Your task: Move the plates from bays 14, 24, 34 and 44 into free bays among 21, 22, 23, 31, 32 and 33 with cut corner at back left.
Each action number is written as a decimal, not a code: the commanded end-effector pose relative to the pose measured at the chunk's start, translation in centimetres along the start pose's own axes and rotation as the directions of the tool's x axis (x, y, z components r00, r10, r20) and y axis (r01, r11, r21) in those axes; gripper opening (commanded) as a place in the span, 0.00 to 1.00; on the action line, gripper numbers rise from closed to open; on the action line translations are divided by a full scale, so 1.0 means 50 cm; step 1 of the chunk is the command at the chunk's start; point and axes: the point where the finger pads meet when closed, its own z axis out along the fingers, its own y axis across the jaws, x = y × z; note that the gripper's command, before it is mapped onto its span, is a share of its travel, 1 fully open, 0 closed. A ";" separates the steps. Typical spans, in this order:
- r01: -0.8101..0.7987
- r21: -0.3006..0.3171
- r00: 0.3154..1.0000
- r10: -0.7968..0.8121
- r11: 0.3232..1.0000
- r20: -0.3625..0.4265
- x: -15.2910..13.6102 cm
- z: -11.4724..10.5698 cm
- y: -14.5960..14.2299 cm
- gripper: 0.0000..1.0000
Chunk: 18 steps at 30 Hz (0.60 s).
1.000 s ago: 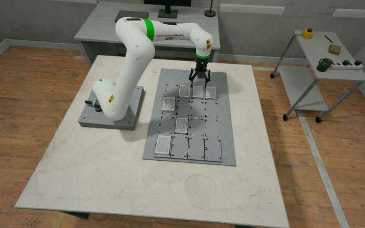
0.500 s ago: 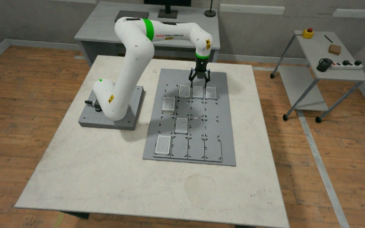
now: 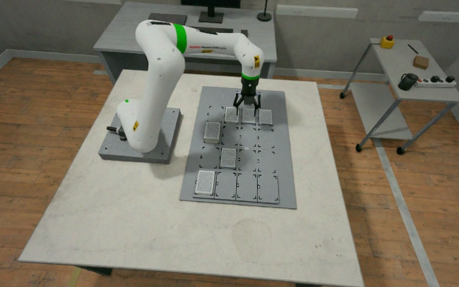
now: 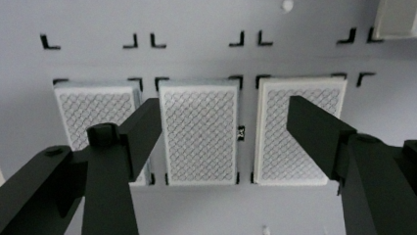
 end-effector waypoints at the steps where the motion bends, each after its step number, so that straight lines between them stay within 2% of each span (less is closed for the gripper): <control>1: 0.000 0.002 1.000 0.000 1.000 0.001 0.021 -0.002 0.008 0.70; 18: 0.000 0.002 1.000 0.000 1.000 0.001 0.131 -0.002 0.056 0.70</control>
